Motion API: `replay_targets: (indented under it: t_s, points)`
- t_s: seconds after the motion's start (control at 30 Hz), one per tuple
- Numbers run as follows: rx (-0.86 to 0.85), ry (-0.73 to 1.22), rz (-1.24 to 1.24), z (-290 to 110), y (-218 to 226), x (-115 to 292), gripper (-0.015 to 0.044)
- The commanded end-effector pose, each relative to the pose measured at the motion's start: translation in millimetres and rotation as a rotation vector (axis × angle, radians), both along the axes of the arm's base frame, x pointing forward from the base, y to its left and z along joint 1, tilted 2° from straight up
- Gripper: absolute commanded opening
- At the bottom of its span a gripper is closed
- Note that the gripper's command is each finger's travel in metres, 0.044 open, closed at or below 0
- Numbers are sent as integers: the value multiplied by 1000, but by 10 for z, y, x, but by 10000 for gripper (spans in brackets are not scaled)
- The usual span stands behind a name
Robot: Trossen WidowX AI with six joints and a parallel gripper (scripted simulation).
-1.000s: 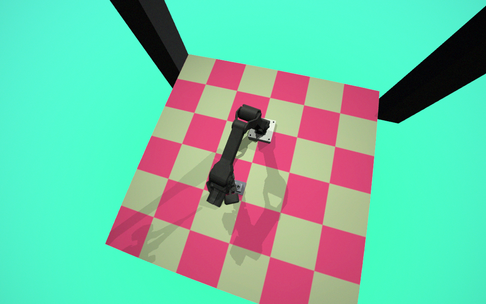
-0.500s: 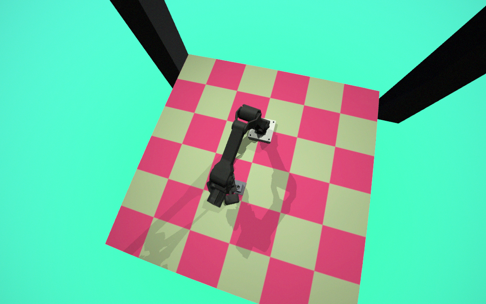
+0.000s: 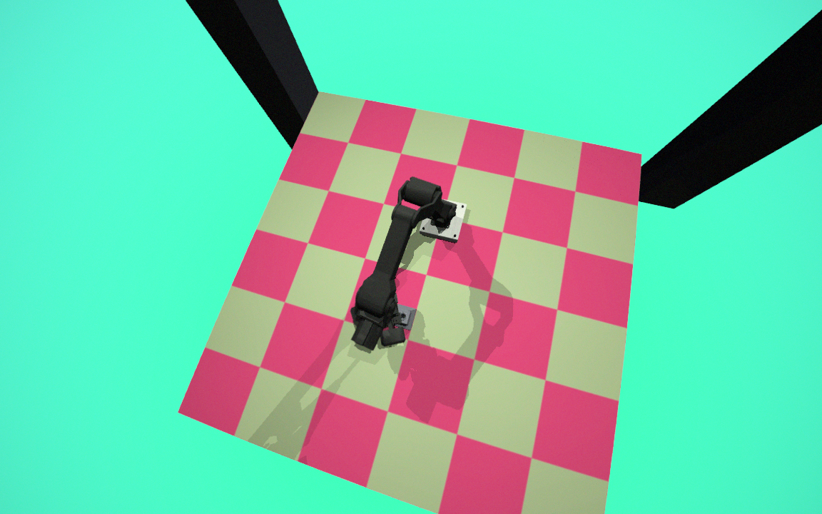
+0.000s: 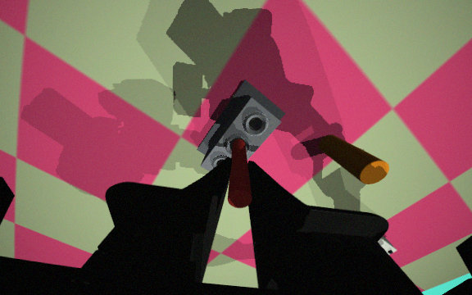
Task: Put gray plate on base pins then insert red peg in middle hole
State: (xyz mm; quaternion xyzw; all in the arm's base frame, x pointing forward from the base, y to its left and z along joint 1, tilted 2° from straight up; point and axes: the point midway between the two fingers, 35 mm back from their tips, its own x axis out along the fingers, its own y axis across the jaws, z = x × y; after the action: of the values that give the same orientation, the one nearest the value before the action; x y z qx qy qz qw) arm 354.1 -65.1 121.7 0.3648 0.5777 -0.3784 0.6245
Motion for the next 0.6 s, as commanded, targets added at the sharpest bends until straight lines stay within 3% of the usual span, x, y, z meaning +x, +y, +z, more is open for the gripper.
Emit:
replay_targets:
  t_s: [0.0,0.57]
  points:
    - [0,-1,0,3,0,0,0]
    - [0,-1,0,-20,8,7,0]
